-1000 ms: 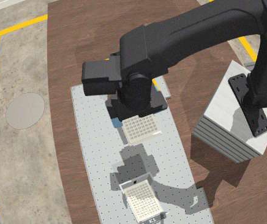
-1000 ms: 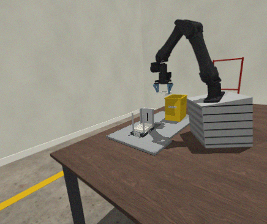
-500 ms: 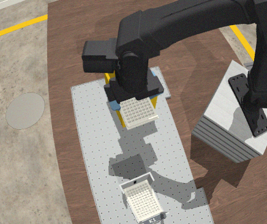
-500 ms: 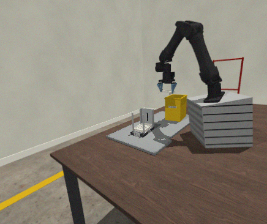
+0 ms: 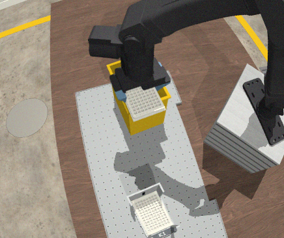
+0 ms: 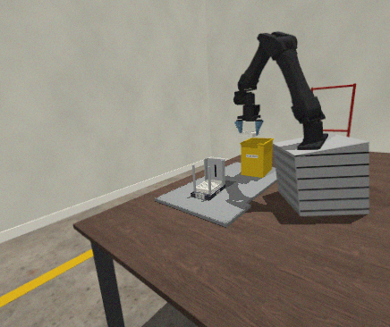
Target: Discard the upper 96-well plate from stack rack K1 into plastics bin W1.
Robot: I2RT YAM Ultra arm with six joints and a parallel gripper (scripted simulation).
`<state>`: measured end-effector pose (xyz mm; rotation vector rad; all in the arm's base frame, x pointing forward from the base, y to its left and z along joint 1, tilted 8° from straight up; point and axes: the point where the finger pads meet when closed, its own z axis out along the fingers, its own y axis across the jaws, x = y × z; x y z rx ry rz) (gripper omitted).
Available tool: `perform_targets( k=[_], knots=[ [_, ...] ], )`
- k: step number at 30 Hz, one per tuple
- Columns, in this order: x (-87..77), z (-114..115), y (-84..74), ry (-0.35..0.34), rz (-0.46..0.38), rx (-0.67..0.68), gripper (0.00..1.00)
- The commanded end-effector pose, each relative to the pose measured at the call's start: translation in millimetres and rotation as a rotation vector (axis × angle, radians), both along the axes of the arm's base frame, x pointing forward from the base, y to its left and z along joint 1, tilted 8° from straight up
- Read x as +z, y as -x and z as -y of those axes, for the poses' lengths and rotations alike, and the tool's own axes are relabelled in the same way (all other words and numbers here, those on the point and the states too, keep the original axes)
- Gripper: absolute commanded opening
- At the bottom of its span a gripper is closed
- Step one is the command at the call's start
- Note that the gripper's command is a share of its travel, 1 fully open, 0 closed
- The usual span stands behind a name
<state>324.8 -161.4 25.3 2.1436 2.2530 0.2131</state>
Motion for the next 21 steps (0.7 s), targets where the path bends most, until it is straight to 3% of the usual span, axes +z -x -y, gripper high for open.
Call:
perform_targets(
  k=[1, 21],
  knots=[
    [4.4, 11, 1.0, 0.01, 0.012, 0.017, 0.0],
    [-1.4, 70, 13.4, 0.012, 0.012, 0.016, 0.0]
  ],
)
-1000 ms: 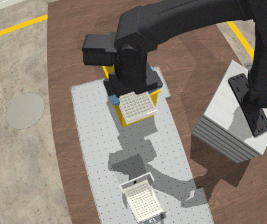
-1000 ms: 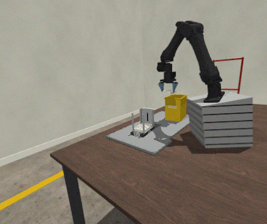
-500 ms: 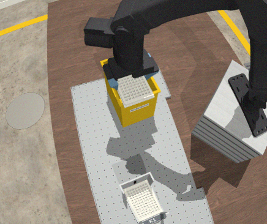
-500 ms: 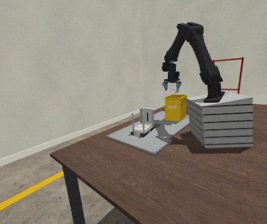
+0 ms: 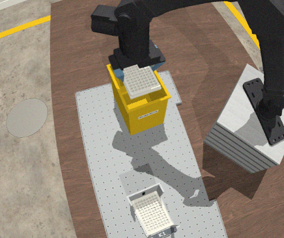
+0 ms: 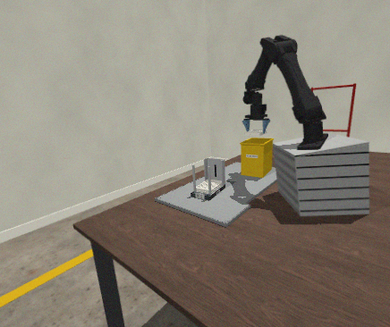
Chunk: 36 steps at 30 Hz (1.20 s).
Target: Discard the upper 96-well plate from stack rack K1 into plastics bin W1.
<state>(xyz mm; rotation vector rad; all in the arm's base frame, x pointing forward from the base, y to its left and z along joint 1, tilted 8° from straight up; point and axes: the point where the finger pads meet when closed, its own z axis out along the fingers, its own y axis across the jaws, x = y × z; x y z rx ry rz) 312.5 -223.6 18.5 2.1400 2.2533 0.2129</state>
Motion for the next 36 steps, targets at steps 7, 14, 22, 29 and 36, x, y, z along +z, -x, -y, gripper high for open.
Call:
perform_targets(
  k=[7, 14, 22, 29, 36],
  knots=[
    [4.6, 16, 3.0, 0.01, 0.01, 0.015, 0.0],
    [4.6, 15, 3.1, 0.01, 0.01, 0.015, 0.0],
    [4.6, 15, 3.0, 0.01, 0.01, 0.015, 0.0],
    [-3.5, 15, 1.7, 0.01, 0.01, 0.015, 0.0],
    [-11.8, 14, 0.0, 0.01, 0.01, 0.015, 0.0]
  ],
)
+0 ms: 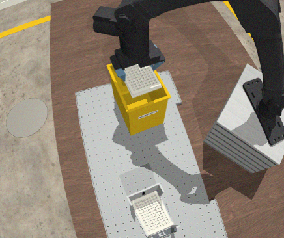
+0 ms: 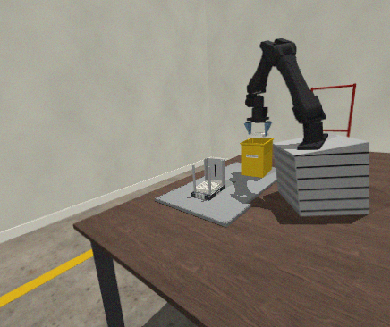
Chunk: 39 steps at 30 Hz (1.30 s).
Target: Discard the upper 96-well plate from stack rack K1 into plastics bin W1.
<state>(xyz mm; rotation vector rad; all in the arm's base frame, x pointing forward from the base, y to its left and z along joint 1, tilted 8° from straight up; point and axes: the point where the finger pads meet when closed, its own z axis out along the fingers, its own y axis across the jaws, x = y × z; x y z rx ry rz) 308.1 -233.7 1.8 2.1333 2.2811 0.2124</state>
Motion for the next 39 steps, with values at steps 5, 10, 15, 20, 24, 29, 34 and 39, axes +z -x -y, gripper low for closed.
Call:
perform_targets(
  k=[5, 10, 15, 20, 24, 29, 34, 39],
  knots=[
    [-3.3, 4, -5.9, 0.019, 0.021, -0.002, 0.0],
    [-8.3, 4, -7.0, 0.019, 0.022, -0.002, 0.0],
    [-8.2, 4, -7.1, 0.019, 0.022, -0.002, 0.0],
    [-8.2, 4, -7.0, 0.019, 0.022, -0.002, 0.0],
    [-8.3, 4, -6.8, 0.019, 0.022, -0.002, 0.0],
    [-8.3, 4, -6.6, 0.019, 0.022, -0.002, 1.0],
    [-8.3, 4, -6.6, 0.019, 0.022, -0.002, 1.0],
    [-8.3, 4, -6.6, 0.019, 0.022, -0.002, 1.0]
  ],
)
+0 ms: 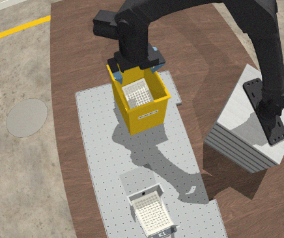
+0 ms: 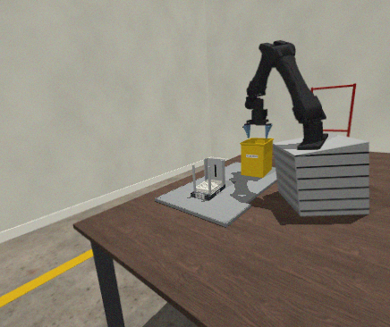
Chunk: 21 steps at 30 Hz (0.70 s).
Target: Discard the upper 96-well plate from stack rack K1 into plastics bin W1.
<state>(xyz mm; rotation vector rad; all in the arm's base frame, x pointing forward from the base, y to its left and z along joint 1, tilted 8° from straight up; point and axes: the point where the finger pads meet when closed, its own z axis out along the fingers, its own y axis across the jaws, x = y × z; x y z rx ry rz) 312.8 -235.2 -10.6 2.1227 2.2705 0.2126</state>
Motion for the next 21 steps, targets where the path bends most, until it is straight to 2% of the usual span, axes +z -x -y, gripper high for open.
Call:
perform_targets(
  k=[1, 12, 21],
  knots=[
    [4.2, 2, -1.9, 0.01, 0.01, -0.001, 1.0],
    [6.8, 2, -1.5, 0.01, 0.01, -0.001, 1.0],
    [30.6, 4, 1.4, 0.01, 0.01, -0.001, 1.0]
  ],
)
